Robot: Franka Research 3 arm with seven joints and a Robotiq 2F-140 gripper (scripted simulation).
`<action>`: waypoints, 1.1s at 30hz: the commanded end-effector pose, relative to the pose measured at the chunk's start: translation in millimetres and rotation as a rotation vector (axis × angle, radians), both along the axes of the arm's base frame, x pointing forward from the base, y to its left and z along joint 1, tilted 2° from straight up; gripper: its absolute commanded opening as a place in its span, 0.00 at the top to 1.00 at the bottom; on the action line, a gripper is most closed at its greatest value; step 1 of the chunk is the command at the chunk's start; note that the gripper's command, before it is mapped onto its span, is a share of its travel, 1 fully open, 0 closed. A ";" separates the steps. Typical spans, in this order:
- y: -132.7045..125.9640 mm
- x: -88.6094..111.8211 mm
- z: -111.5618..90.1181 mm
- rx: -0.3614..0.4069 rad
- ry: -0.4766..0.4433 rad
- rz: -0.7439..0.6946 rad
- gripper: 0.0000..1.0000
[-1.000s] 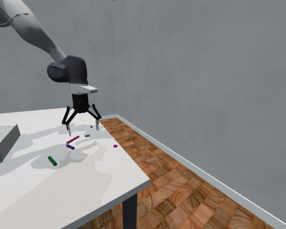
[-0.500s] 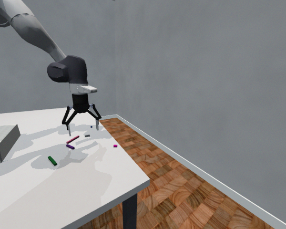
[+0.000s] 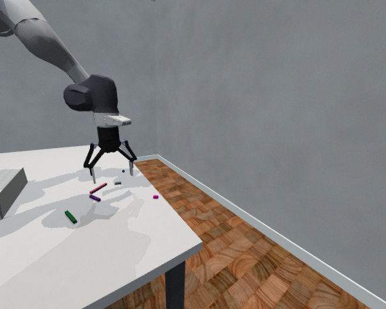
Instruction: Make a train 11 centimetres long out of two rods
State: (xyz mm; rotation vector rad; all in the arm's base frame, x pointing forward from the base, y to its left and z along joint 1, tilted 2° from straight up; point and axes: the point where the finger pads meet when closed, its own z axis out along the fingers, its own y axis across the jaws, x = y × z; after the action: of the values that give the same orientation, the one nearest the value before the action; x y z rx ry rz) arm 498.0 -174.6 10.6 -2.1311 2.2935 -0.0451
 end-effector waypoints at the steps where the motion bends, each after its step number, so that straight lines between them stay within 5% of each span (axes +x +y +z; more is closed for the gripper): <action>1: 2.2 0.5 0.2 0.002 0.002 0.020 0.00; 4: 12.6 4.0 1.8 0.001 0.007 0.194 0.00; 33: 45.7 15.4 9.7 -0.009 0.015 0.762 0.00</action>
State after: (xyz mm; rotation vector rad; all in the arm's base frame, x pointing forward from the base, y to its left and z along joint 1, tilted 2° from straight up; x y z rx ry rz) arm 511.1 -130.2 18.5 -2.7372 1.5483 -0.0260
